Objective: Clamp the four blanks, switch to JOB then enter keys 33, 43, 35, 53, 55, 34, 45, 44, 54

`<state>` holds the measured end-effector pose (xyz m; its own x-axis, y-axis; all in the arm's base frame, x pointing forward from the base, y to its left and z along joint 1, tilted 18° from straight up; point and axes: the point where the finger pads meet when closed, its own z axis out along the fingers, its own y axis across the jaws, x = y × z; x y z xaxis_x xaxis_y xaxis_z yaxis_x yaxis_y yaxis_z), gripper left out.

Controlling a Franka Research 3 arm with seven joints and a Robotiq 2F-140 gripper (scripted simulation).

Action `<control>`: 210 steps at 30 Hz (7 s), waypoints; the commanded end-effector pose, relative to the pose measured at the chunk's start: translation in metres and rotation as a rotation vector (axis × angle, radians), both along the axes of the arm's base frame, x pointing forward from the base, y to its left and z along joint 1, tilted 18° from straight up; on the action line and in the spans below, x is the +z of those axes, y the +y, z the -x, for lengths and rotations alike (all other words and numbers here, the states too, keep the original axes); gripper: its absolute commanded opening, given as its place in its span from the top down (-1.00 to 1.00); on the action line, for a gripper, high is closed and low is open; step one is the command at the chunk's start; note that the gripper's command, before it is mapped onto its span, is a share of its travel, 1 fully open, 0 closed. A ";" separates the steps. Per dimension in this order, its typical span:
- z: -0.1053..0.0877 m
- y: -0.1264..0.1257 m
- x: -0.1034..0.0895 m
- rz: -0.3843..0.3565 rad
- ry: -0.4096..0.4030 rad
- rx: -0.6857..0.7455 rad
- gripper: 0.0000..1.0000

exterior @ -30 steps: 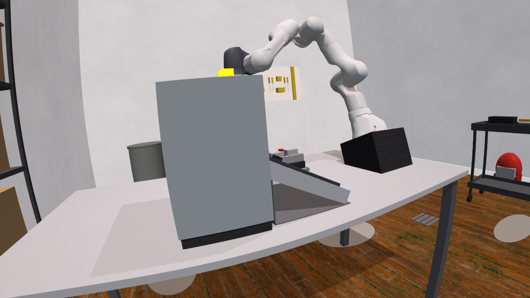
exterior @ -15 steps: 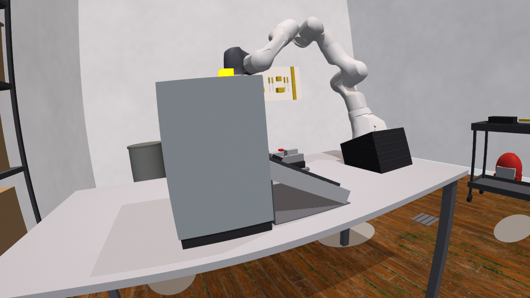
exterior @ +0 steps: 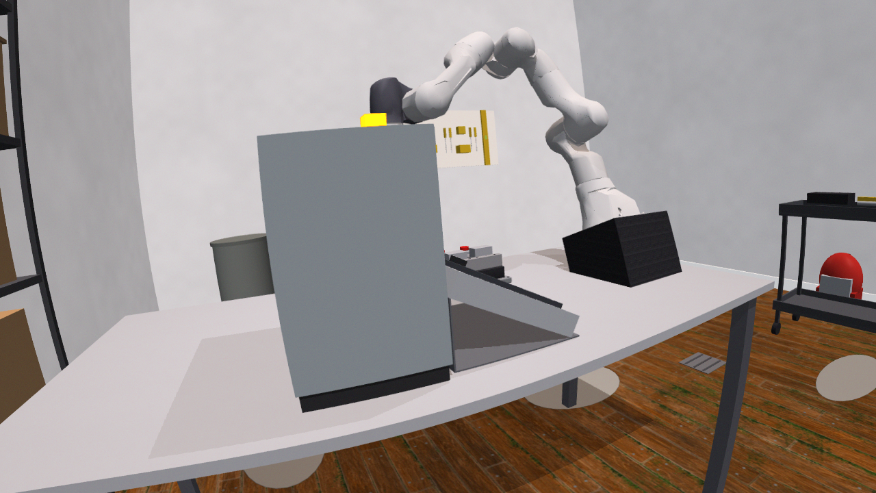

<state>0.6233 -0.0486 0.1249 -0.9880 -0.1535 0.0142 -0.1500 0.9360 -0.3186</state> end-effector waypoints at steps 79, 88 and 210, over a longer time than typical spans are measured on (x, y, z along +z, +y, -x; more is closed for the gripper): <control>-0.002 -0.002 -0.012 -0.003 -0.007 -0.005 1.00; -0.003 -0.005 -0.022 -0.003 -0.007 -0.005 1.00; -0.005 -0.022 -0.075 -0.003 -0.007 -0.005 1.00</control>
